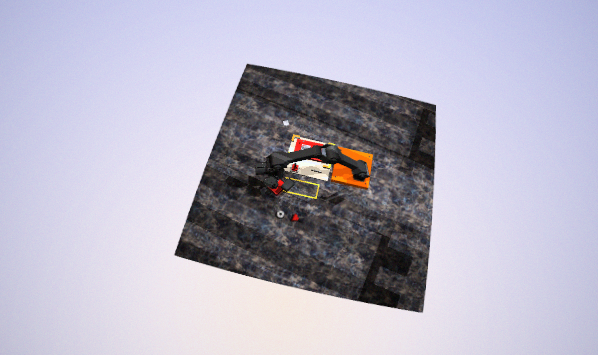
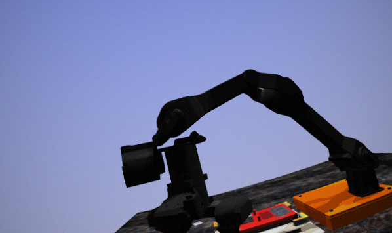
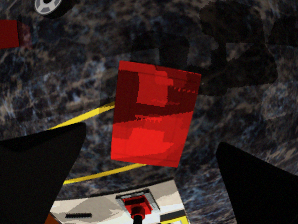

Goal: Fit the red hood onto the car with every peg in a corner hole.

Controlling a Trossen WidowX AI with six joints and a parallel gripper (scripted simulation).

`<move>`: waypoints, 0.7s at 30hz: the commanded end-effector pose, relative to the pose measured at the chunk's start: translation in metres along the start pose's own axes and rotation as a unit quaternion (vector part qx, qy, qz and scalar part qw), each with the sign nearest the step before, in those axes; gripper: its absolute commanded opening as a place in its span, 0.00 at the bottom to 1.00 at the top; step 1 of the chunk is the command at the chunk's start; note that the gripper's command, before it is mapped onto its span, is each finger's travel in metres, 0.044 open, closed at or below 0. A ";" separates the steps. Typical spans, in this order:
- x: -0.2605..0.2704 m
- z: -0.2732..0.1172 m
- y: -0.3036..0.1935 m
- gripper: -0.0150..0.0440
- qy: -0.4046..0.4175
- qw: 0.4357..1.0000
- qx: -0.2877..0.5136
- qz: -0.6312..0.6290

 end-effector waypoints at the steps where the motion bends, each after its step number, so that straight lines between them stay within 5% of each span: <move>1: 0.001 0.006 -0.002 1.00 0.002 1.000 0.005 -0.002; 21: 0.000 0.024 -0.003 1.00 0.002 1.000 0.005 -0.002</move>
Point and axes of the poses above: the point midway between the two fingers, 35 mm back from their tips, its own z axis out along the fingers, its own x axis across the jaws, y = z × x, the point moved 4 cm from there along -z, back along the fingers, and after that the axes turned 14 degrees about -z, right-handed, at the moved point
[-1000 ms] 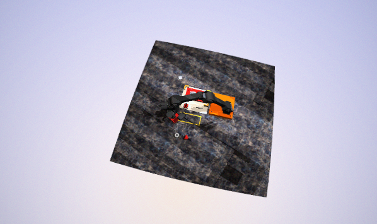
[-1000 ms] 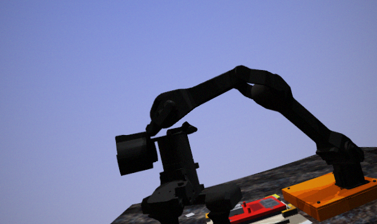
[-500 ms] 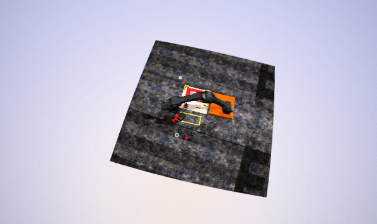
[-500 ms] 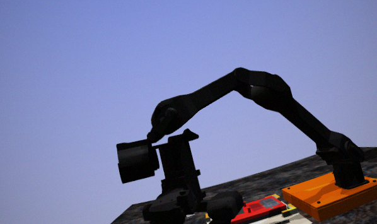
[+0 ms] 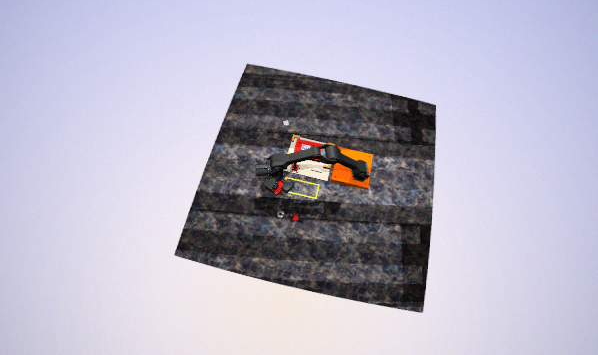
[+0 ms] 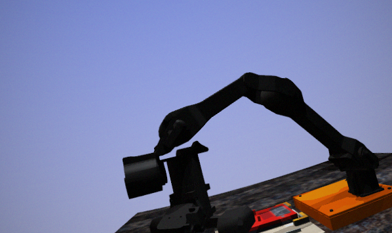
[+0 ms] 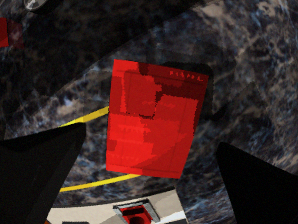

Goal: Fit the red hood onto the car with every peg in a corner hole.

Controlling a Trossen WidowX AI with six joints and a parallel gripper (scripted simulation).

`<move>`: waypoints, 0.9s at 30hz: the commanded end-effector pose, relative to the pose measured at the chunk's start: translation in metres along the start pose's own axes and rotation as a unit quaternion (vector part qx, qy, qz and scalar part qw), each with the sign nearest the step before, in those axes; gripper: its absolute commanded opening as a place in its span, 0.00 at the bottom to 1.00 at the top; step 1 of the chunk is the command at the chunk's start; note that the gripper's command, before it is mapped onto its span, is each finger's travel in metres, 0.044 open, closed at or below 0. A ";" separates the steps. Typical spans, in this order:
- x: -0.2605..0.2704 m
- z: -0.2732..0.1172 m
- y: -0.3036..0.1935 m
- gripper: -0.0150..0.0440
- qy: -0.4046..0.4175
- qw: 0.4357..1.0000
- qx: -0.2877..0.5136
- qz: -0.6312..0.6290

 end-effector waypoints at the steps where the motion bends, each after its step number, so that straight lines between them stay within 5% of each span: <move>1: 0.001 0.006 -0.002 1.00 0.002 1.000 0.005 -0.002; 27: 0.001 0.023 -0.003 1.00 0.002 1.000 0.005 -0.002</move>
Point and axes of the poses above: the point midway between the two fingers, 35 mm back from their tips, its own z axis out along the fingers, its own x axis across the jaws, y = z × x, the point moved 4 cm from there along -z, back along the fingers, and after that the axes turned 14 degrees about -z, right-handed, at the moved point
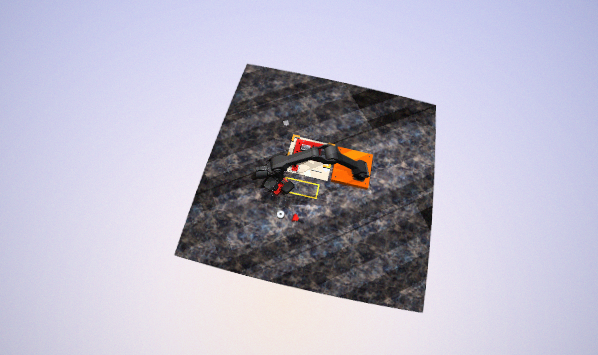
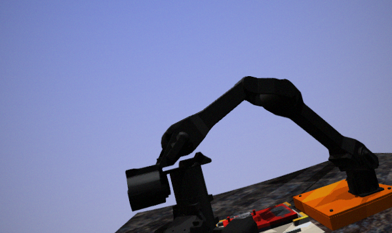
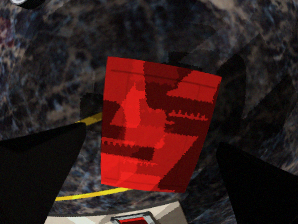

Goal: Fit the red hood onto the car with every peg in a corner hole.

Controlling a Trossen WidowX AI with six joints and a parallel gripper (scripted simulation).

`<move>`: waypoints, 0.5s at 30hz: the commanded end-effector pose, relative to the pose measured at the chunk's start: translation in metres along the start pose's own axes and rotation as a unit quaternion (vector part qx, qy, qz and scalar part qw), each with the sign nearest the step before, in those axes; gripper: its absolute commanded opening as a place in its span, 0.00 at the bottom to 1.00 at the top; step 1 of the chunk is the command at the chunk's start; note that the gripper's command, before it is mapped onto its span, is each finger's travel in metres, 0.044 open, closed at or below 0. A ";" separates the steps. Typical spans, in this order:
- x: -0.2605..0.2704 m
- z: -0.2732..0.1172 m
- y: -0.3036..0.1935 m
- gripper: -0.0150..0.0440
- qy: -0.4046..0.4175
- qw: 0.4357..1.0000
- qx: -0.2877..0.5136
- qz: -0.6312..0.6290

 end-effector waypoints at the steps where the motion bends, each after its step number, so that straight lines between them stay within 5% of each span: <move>1: 0.001 0.003 -0.001 1.00 0.001 1.000 0.004 -0.002; 15: 0.000 0.010 -0.001 1.00 0.001 1.000 0.004 -0.002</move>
Point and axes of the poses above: the point midway between the two fingers, 35 mm back from their tips, its own z axis out along the fingers, its own x axis across the jaws, y = z × x, the point moved 4 cm from there along -z, back along the fingers, and after that the axes turned 14 degrees about -z, right-handed, at the moved point
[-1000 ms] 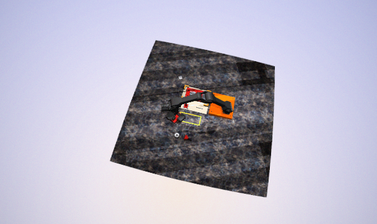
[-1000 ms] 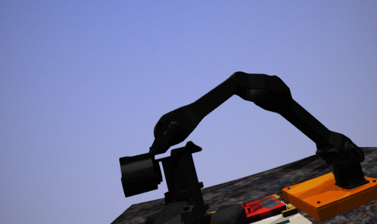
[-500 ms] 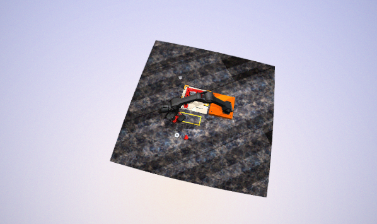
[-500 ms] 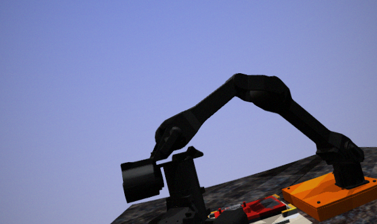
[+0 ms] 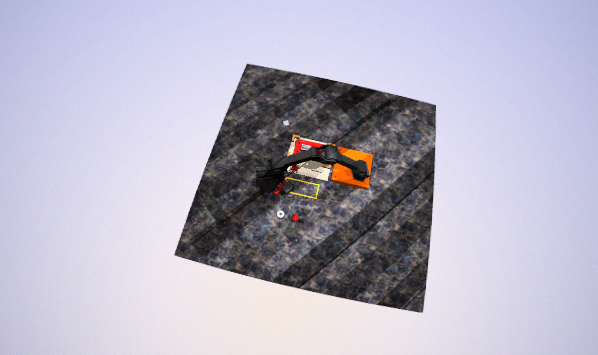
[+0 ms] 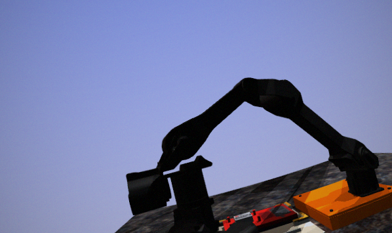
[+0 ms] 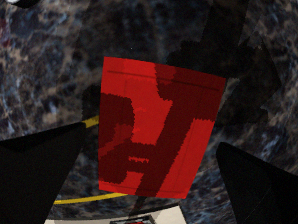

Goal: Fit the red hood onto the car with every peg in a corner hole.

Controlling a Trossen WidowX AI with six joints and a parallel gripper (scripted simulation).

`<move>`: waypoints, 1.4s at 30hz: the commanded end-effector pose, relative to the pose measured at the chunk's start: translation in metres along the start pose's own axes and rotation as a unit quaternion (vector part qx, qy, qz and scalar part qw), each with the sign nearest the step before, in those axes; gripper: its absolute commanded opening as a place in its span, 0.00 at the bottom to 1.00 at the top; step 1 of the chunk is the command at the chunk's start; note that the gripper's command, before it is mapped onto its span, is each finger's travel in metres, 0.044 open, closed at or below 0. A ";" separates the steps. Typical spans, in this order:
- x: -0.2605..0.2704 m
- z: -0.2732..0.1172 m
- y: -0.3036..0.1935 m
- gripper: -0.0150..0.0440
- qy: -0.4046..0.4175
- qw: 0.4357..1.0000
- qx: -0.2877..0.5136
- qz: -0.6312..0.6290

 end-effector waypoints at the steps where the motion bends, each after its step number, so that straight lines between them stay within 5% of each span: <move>1: 0.001 0.004 -0.001 1.00 0.001 1.000 0.004 -0.002; 25: 0.001 0.015 -0.002 1.00 0.001 1.000 0.004 -0.002; 29: 0.000 0.012 0.000 0.82 0.000 1.000 0.000 0.000; 38: 0.000 0.012 0.000 0.72 0.000 1.000 0.000 0.000; 42: 0.000 0.009 0.000 0.54 0.000 1.000 0.000 0.000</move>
Point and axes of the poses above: the point midway between the two fingers, 35 mm back from their tips, its own z axis out along the fingers, its own x axis across the jaws, y = z × x, the point moved 4 cm from there along -z, back along the fingers, and after that the axes turned 14 degrees about -z, right-handed, at the moved point
